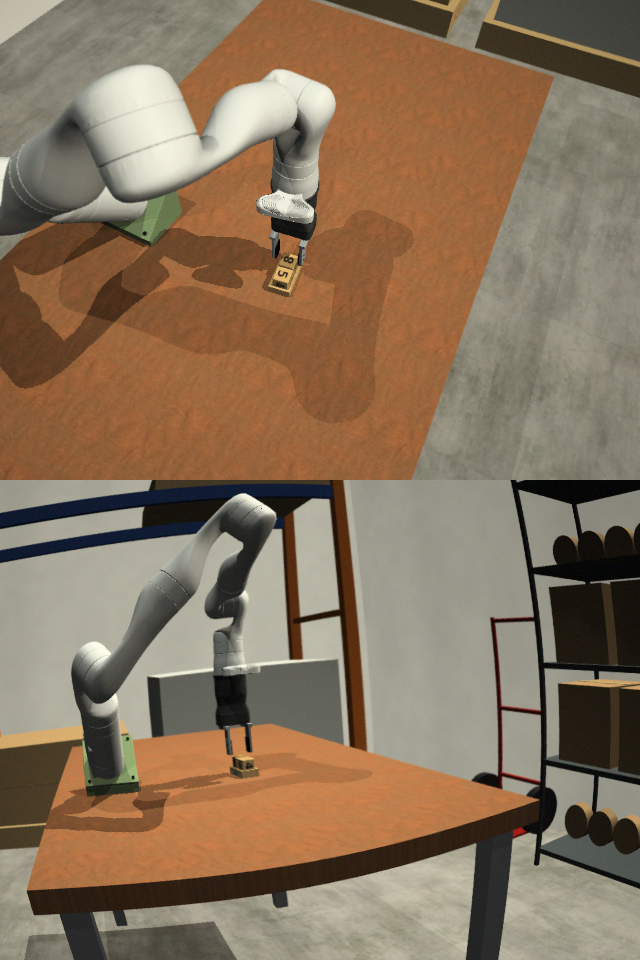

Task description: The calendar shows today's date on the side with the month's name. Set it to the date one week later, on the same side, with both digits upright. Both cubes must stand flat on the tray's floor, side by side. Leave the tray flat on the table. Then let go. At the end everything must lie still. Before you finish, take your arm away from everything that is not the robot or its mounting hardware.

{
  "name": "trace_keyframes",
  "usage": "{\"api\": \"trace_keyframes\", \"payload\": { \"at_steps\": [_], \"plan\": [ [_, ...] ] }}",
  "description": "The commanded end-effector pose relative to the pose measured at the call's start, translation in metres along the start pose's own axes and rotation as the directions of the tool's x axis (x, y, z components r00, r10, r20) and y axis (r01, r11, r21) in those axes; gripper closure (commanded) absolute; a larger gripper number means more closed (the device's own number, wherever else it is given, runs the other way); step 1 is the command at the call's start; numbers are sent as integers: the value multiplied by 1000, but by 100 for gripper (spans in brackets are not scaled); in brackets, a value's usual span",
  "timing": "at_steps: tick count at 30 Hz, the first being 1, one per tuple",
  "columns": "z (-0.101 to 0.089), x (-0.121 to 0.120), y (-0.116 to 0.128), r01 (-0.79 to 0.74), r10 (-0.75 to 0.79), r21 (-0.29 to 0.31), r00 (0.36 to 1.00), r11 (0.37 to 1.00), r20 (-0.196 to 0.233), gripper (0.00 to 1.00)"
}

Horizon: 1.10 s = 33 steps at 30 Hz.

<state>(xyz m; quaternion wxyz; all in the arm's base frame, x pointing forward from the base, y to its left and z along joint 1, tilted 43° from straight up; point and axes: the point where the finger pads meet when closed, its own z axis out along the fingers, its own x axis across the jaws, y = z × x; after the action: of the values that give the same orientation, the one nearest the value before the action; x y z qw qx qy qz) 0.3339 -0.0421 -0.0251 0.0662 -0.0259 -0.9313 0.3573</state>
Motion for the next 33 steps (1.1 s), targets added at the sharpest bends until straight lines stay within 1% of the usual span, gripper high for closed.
{"api": "trace_keyframes", "payload": {
  "at_steps": [1, 18, 26, 28, 33],
  "plan": [
    [-1, 0, 0, 0, 0, -1, 1000, 1000, 2, 13],
    [1, 0, 0, 0, 0, -1, 1000, 1000, 2, 13],
    [11, 0, 0, 0, 0, -1, 1000, 1000, 2, 13],
    [11, 0, 0, 0, 0, -1, 1000, 1000, 2, 13],
    [20, 0, 0, 0, 0, -1, 1000, 1000, 2, 13]
  ]
}}
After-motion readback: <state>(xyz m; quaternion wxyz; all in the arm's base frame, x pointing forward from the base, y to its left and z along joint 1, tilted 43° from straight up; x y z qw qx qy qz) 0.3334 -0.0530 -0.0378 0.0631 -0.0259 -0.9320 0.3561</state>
